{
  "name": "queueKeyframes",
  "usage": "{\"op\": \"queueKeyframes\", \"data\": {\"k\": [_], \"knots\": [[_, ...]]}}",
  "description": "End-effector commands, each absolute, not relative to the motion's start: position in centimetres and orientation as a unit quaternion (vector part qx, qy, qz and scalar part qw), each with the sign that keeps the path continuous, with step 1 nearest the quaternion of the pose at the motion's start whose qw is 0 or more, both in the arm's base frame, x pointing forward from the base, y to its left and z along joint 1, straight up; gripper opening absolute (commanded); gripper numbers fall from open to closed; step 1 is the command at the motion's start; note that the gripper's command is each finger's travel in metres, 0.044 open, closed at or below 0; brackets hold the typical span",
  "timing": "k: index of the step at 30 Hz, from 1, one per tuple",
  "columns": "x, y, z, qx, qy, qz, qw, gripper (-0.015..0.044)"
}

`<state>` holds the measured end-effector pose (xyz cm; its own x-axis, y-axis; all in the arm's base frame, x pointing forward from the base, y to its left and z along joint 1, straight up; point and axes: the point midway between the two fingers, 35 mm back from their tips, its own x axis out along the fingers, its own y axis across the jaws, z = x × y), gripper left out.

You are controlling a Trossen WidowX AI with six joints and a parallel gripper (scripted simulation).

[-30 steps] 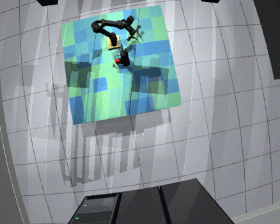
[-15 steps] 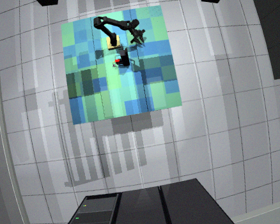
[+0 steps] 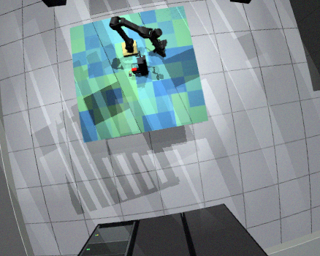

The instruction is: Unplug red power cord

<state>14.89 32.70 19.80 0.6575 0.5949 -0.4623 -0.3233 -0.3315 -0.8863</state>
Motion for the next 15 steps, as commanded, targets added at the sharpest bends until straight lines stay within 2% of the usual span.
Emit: {"op": "queueKeyframes", "data": {"k": [1, 15], "knots": [[17.4, 32.8, 21.0, -0.664, -0.057, 0.402, 0.627, 0.016], [27.2, 30.8, 24.1, -0.468, 0.075, 0.365, 0.801, 0.016]]}}
